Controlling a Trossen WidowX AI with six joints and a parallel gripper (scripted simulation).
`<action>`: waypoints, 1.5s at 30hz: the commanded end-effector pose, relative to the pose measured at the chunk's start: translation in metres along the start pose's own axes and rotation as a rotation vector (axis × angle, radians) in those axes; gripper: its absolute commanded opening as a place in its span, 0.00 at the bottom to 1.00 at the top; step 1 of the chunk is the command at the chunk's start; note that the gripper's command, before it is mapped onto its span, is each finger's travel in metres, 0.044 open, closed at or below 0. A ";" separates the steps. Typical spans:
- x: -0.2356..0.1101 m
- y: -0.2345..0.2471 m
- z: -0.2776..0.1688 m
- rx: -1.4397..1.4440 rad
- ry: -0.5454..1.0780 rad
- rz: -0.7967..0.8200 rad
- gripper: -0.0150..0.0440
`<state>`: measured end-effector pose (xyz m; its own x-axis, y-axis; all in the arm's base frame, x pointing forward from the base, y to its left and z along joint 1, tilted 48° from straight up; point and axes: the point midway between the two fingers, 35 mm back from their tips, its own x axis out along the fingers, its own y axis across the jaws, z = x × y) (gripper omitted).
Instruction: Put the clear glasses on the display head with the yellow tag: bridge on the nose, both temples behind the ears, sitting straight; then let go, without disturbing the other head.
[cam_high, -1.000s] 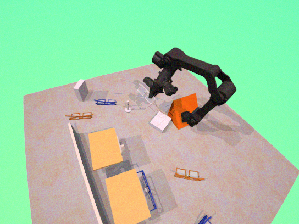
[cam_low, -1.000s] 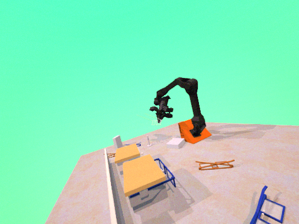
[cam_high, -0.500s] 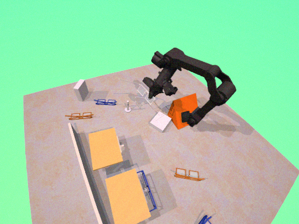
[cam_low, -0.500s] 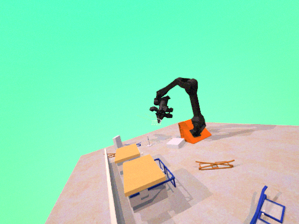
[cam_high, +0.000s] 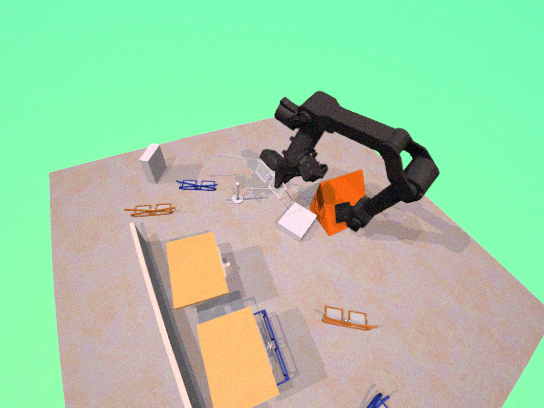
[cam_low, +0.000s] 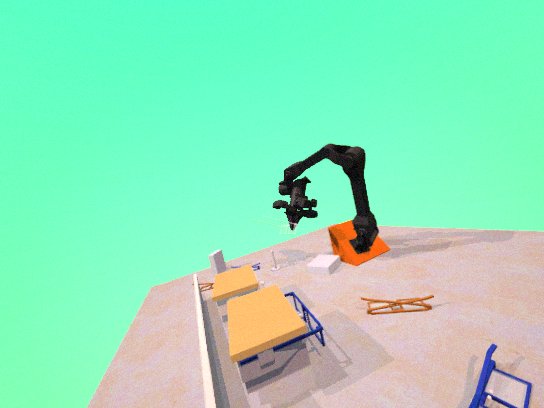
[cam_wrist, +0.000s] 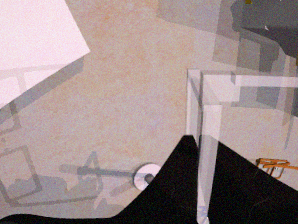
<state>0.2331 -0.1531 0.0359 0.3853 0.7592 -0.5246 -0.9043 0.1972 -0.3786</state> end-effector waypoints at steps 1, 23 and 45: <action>0.009 -0.009 0.017 0.026 -0.003 0.060 0.25; 0.060 -0.030 0.120 0.166 0.051 0.370 0.25; 0.088 -0.019 0.165 0.208 0.121 0.483 0.25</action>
<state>0.2544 0.0093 0.1248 -0.0757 0.7228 -0.6869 -0.9965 -0.0299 0.0783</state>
